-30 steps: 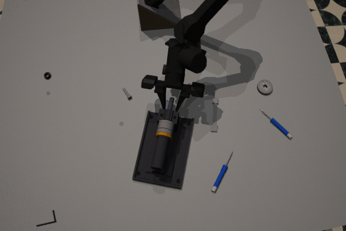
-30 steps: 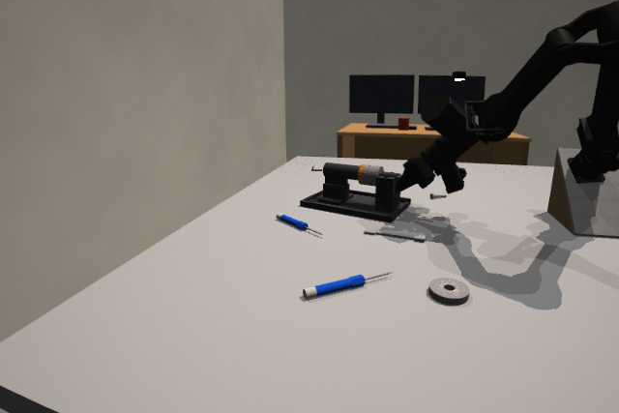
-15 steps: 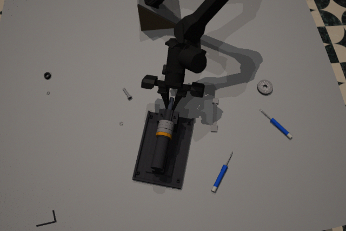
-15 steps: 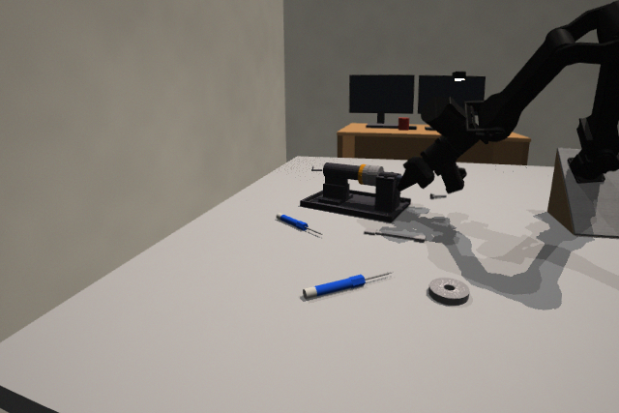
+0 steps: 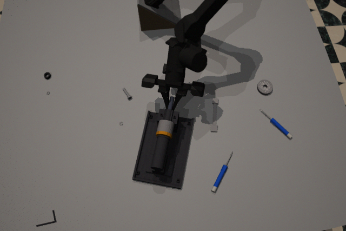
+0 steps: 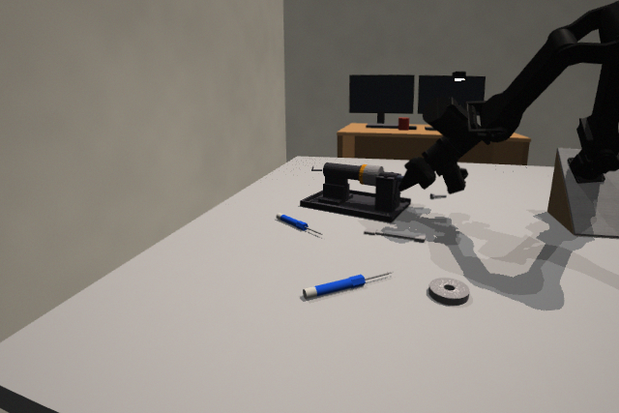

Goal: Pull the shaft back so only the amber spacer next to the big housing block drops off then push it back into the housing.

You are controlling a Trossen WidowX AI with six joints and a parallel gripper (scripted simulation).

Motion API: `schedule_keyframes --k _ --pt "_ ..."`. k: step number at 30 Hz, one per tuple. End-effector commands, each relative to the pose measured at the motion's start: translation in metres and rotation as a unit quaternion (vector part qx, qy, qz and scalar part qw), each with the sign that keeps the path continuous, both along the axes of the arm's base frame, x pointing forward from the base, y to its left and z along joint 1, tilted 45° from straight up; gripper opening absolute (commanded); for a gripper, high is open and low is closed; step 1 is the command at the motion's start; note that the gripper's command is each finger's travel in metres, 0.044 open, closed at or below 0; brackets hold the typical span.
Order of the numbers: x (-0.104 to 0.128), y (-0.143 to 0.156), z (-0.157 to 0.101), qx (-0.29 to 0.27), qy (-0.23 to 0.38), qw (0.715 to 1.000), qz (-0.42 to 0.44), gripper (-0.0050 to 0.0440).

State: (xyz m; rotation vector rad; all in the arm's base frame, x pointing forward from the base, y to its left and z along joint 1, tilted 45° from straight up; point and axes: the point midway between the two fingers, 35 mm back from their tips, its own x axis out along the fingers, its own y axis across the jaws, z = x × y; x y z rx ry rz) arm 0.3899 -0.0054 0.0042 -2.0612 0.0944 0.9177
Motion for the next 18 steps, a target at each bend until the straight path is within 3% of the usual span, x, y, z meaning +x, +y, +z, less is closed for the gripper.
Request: schedule_keyframes --k 1,18 --pt "-0.0046 0.0017 0.0013 0.002 0.001 1.000 0.000 0.0000" --pt "-0.0130 0.0048 0.0031 0.002 0.001 1.000 0.000 0.0000"
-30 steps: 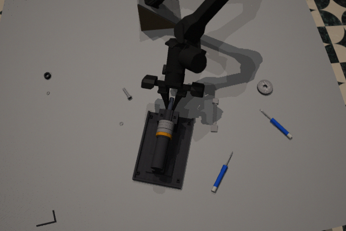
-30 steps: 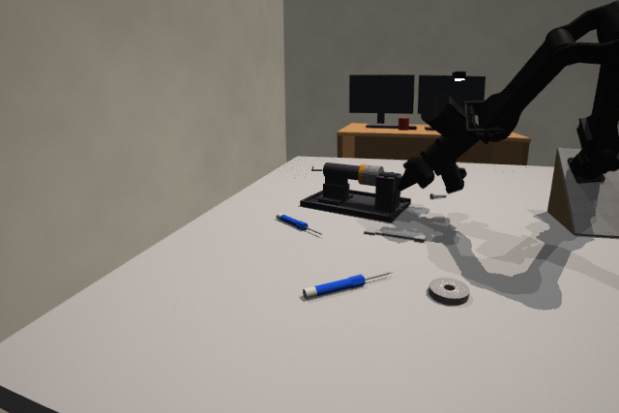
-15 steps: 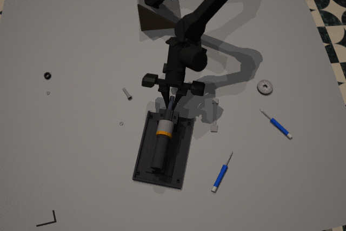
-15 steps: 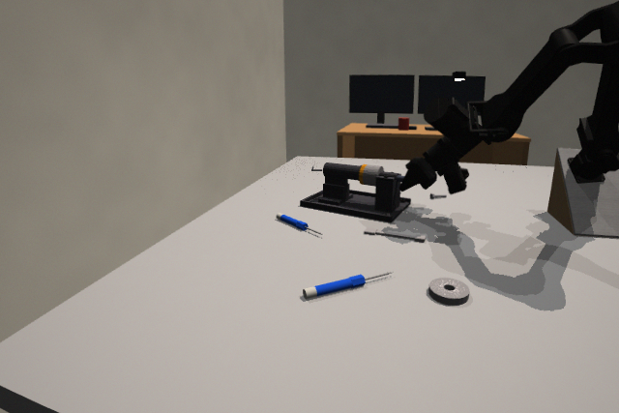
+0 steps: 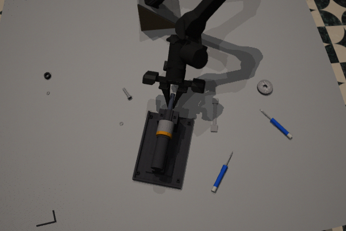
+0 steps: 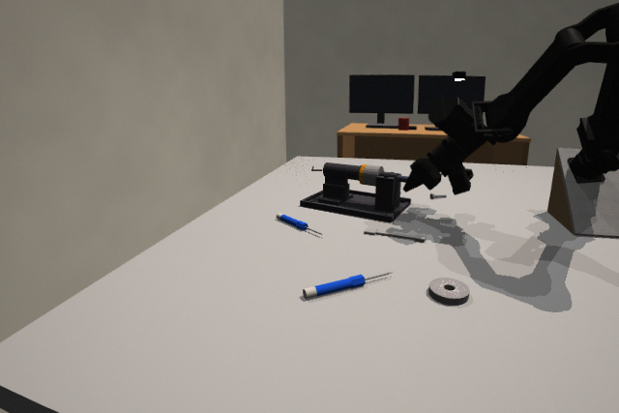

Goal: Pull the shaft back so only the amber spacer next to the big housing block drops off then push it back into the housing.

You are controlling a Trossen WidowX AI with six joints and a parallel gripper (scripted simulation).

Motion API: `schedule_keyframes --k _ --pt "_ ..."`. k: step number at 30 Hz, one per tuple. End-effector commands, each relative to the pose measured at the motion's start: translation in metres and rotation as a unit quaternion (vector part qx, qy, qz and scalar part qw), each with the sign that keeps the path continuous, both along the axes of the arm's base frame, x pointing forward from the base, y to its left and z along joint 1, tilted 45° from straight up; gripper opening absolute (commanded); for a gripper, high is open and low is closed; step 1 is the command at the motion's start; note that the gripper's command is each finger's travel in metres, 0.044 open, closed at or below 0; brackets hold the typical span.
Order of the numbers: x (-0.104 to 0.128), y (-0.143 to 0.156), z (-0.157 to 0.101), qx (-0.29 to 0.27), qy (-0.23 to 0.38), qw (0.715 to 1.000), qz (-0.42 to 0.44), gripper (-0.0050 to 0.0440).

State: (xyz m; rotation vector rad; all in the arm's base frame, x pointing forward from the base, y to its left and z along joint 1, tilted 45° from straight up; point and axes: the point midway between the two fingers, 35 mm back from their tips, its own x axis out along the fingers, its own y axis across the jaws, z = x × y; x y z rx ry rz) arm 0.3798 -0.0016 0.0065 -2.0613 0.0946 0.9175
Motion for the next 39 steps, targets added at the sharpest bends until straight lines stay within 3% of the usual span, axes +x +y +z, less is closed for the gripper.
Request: schedule_keyframes --k 1,39 --pt "-0.0029 0.0011 0.0008 0.002 0.001 1.000 0.000 0.0000" --pt "-0.0066 0.0024 0.0016 0.002 0.001 1.000 0.000 0.0000"
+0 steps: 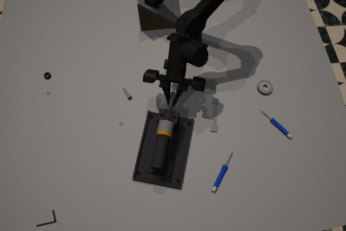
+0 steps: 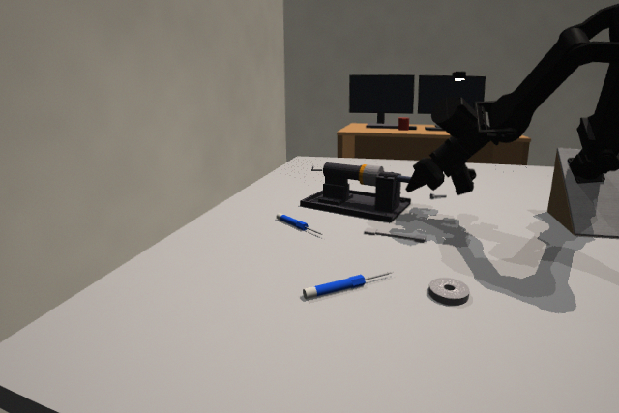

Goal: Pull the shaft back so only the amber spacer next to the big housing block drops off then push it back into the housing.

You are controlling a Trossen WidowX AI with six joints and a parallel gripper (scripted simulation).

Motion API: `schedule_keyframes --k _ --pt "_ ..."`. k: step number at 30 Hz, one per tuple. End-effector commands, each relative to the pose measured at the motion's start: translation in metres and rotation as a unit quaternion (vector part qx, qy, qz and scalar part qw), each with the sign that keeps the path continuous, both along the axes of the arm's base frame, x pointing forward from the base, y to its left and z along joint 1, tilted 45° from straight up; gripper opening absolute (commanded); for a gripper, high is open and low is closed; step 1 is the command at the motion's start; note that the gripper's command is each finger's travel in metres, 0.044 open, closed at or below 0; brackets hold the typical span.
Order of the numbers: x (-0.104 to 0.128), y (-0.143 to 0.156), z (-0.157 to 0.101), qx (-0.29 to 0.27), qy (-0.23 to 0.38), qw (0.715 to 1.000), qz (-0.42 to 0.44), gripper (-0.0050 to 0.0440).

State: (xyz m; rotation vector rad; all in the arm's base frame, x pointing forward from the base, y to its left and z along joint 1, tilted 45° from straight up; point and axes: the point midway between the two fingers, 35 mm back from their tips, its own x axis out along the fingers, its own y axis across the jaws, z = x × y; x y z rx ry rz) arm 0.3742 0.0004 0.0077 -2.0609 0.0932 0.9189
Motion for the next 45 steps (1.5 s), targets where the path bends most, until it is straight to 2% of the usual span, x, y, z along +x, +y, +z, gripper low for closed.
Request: schedule_keyframes --k 1,45 --pt "-0.0011 0.0004 0.0004 0.002 0.000 1.000 -0.001 0.0000" --pt "-0.0051 0.0019 0.0013 0.002 0.000 1.000 -0.001 0.0000"
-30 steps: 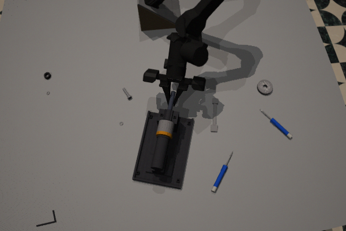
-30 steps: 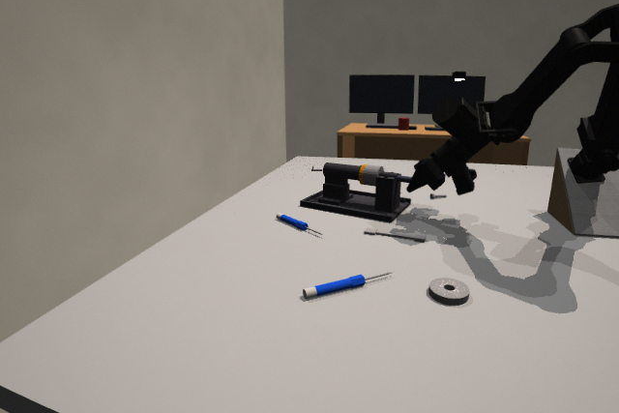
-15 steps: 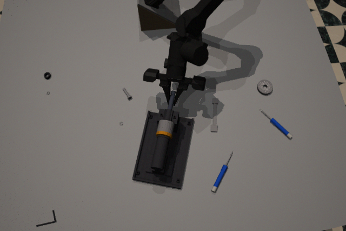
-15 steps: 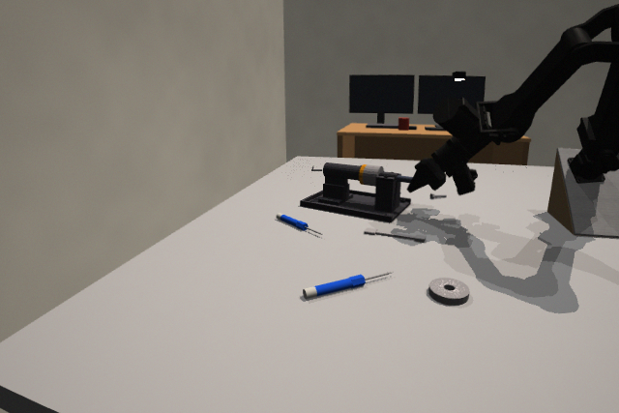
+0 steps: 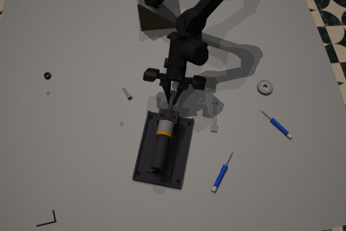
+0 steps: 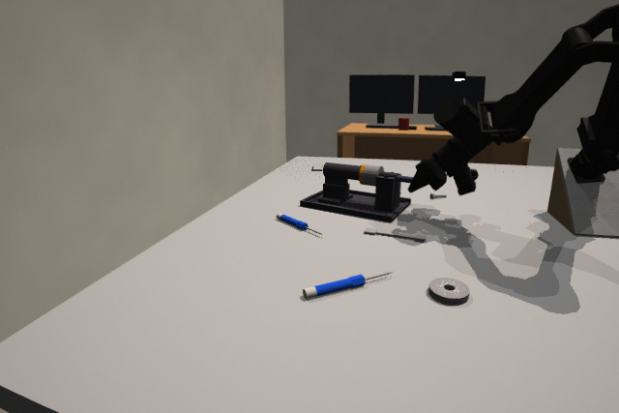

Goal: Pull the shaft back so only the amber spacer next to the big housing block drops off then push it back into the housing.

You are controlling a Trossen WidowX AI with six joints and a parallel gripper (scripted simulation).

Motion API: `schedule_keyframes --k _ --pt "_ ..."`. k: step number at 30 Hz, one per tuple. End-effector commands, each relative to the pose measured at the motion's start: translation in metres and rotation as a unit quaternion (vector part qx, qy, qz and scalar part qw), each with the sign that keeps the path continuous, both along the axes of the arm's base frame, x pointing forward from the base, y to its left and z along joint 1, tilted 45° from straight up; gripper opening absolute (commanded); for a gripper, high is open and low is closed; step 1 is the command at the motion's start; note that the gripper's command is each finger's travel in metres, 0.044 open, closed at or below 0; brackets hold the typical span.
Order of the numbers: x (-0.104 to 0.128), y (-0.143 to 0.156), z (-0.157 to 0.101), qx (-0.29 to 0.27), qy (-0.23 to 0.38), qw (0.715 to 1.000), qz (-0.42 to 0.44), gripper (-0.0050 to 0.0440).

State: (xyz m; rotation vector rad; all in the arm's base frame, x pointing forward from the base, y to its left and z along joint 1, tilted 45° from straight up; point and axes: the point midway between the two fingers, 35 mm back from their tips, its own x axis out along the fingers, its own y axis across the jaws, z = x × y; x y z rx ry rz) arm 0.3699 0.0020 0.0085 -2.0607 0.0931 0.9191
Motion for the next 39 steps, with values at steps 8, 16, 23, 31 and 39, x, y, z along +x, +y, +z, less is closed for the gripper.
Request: schedule_keyframes --k 8,16,23,31,39 --pt "-0.0016 0.0007 0.0006 0.002 0.000 1.000 -0.001 0.0000" --pt "-0.0024 0.0009 0.0008 0.002 0.000 1.000 -0.001 0.0000" --pt "-0.0031 0.0012 0.0009 0.002 0.000 1.000 -0.001 0.0000" --pt "-0.0038 0.0014 0.0011 0.002 0.000 1.000 -0.001 0.0000" --pt "-0.0046 0.0018 0.0012 0.002 0.000 1.000 -0.001 0.0000"
